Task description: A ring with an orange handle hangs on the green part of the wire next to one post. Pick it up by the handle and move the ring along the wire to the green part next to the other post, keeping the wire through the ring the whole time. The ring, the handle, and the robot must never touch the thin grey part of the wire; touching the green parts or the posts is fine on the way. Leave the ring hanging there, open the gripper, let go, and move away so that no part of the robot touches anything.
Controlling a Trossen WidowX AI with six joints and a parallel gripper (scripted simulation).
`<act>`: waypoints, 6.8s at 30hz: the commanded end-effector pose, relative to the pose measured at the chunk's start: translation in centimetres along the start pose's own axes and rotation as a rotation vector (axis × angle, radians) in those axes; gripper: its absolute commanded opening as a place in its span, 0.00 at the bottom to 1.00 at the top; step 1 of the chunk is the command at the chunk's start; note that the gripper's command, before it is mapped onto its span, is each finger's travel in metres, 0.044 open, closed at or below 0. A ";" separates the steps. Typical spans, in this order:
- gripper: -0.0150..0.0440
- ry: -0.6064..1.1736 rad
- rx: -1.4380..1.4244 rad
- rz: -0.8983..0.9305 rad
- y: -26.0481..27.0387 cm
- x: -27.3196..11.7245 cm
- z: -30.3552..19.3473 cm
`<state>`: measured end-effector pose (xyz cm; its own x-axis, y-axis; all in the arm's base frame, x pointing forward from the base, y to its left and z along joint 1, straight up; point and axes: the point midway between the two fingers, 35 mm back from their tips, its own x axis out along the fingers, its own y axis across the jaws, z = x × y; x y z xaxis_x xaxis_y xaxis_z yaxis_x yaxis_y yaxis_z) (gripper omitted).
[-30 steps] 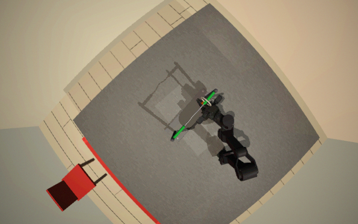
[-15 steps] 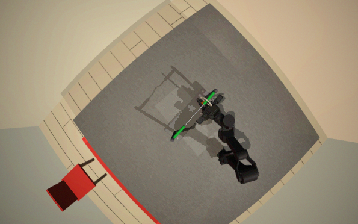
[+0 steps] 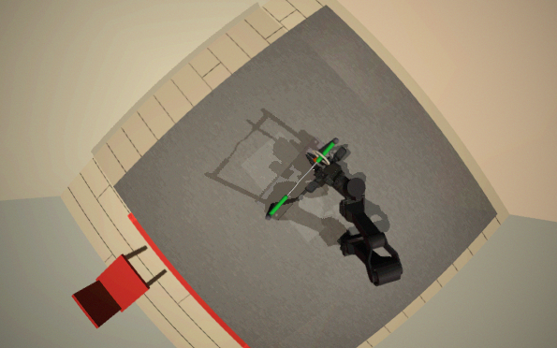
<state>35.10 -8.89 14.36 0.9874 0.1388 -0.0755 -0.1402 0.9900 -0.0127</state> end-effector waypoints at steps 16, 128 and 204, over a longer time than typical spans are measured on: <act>0.00 -0.003 0.002 0.006 1.7 0.0 0.1; 0.00 0.162 -0.023 0.040 12.0 -2.1 0.2; 0.13 0.153 0.010 0.051 16.5 -1.9 -1.7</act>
<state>30.77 7.09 12.56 0.9562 0.1846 -0.2271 -0.1883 0.9821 0.0053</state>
